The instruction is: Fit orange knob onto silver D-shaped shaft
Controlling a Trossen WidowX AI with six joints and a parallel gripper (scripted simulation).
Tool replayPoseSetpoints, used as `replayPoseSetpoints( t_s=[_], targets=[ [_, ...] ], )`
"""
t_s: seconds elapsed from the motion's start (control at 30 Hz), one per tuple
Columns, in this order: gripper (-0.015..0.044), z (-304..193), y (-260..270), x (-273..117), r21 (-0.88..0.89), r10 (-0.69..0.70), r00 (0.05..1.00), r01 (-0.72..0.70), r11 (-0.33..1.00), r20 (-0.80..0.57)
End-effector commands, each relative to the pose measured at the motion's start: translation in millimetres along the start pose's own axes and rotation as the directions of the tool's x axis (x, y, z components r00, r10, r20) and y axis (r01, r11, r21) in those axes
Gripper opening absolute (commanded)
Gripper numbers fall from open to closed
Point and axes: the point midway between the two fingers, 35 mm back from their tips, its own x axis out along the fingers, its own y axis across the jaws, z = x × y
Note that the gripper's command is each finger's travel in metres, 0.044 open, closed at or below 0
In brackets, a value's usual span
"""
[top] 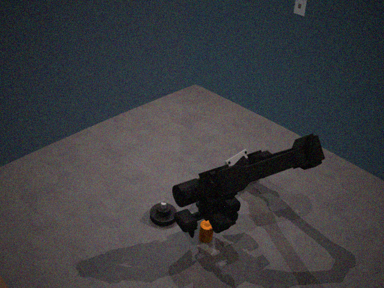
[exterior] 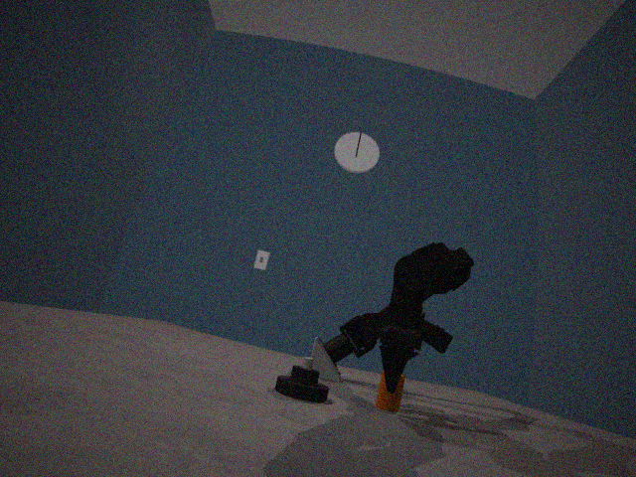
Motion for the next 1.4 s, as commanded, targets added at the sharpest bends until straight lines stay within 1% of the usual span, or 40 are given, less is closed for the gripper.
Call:
replayPoseSetpoints(
  t_s=[0.0,0.4,0.7,0.97,1.13,1.17,1.37],
  targets=[
    [0.044,0.0,3.1,8.0,0.008,0.009,1.0,-0.009,1.0,0.003],
    [0.044,0.6,5.0,24.3,0.007,0.01,1.0,-0.01,1.0,0.006],
    [0.0204,0.6,5.0,24.3,0.007,0.01,1.0,-0.01,1.0,0.006],
    [0.015,0.6,5.0,24.3,0.007,0.01,1.0,-0.01,1.0,0.006],
    [0.0019,-2.5,4.0,17.3,0.012,-0.011,1.0,0.011,1.0,0.008],
    [0.0,-3.8,3.6,14.5,0.014,-0.019,1.0,0.019,1.0,0.009],
    [0.0,-6.3,1.1,1.4,0.019,-0.036,0.999,0.036,0.999,0.007]
  ],
)
